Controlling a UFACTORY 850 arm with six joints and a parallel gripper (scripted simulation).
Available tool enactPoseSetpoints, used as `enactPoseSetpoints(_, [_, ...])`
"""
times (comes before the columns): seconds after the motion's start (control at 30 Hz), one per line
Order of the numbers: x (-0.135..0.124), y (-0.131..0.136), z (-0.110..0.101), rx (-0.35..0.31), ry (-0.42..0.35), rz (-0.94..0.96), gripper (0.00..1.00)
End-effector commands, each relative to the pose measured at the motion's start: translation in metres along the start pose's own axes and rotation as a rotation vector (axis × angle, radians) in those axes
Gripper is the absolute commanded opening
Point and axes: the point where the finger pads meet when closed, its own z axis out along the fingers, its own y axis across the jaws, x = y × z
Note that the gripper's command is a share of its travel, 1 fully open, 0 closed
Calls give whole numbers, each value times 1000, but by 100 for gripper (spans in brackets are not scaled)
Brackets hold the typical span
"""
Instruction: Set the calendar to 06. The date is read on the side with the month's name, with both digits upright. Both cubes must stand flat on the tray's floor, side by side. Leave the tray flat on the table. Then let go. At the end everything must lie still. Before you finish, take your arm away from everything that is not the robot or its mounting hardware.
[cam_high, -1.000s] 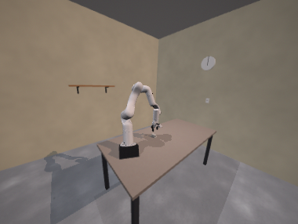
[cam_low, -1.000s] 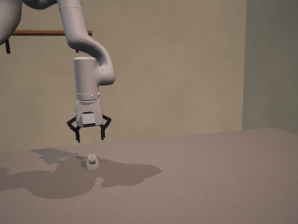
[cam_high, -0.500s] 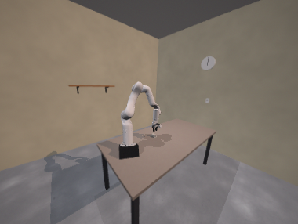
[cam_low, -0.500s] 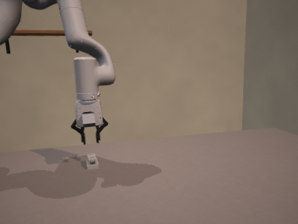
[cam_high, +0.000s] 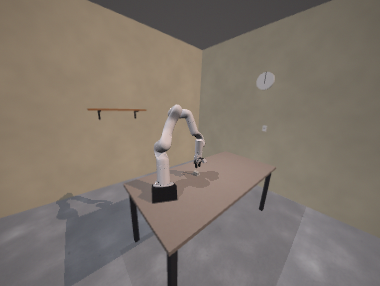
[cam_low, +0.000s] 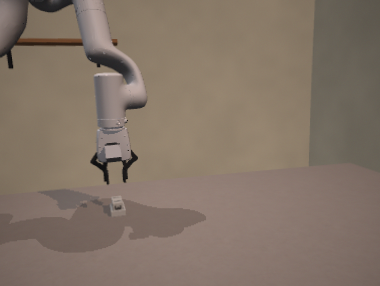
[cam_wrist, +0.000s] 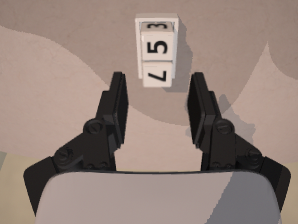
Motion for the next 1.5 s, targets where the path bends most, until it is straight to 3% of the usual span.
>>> enactPoseSetpoints(0.0, [0, -1, -1, 2, 0, 0, 49])
enactPoseSetpoints(0.7, [0, -1, 4, 2, -2, -1, 49])
enactPoseSetpoints(1.47, [0, 0, 35, 3, -2, -1, 49])
